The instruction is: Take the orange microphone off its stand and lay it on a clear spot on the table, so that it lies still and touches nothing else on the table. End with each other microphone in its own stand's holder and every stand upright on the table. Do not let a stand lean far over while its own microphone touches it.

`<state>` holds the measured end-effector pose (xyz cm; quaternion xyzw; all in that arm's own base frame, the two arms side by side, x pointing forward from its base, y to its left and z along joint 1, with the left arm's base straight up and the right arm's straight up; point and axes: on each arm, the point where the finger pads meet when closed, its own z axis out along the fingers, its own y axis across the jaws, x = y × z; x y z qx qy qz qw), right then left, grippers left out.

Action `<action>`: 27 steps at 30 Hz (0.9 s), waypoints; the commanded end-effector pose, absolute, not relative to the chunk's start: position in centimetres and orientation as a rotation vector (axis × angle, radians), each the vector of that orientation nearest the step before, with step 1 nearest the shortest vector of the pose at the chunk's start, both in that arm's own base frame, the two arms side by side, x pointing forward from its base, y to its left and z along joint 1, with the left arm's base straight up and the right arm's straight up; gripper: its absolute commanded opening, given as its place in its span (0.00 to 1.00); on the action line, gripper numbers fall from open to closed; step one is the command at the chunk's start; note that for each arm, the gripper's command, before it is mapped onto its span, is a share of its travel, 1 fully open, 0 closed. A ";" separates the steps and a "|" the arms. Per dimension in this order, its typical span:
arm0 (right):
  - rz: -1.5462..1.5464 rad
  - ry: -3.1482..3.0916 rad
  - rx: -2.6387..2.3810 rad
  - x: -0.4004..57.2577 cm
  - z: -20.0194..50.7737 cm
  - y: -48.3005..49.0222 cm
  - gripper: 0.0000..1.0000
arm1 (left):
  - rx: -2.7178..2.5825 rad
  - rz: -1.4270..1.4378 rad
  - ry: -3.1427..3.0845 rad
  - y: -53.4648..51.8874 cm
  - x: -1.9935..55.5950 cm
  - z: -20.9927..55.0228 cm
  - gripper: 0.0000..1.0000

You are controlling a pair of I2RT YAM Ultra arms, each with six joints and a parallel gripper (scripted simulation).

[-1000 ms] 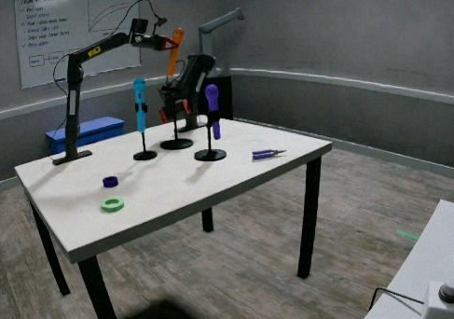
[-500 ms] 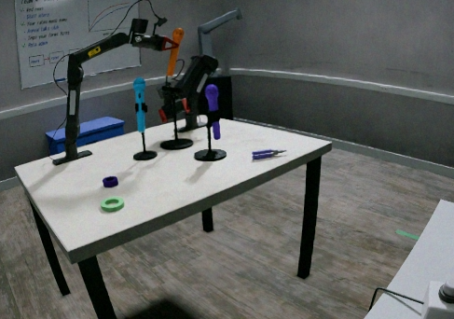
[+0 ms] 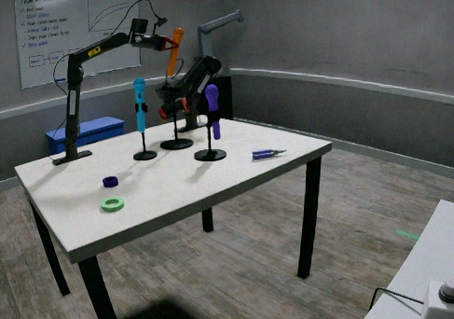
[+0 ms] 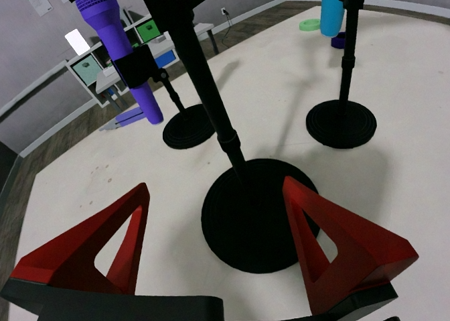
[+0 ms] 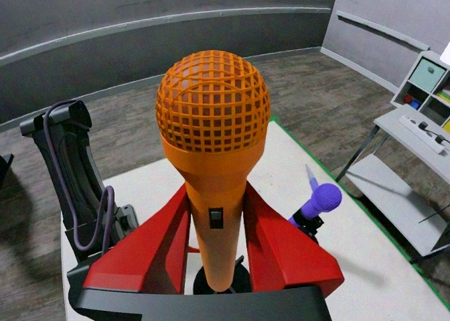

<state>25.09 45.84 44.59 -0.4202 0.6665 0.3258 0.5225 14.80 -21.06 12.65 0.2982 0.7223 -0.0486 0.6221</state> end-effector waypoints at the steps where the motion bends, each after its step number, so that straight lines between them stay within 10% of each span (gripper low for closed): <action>1: 0.819 1.468 -0.947 24.3 50.1 44.3 0.00 | 0.627 -0.120 1.664 -21.0 14.6 14.4 0.98; 27: 0.819 1.468 -0.947 24.3 50.1 44.3 0.00 | 0.635 -0.108 1.662 -20.3 13.1 14.6 0.98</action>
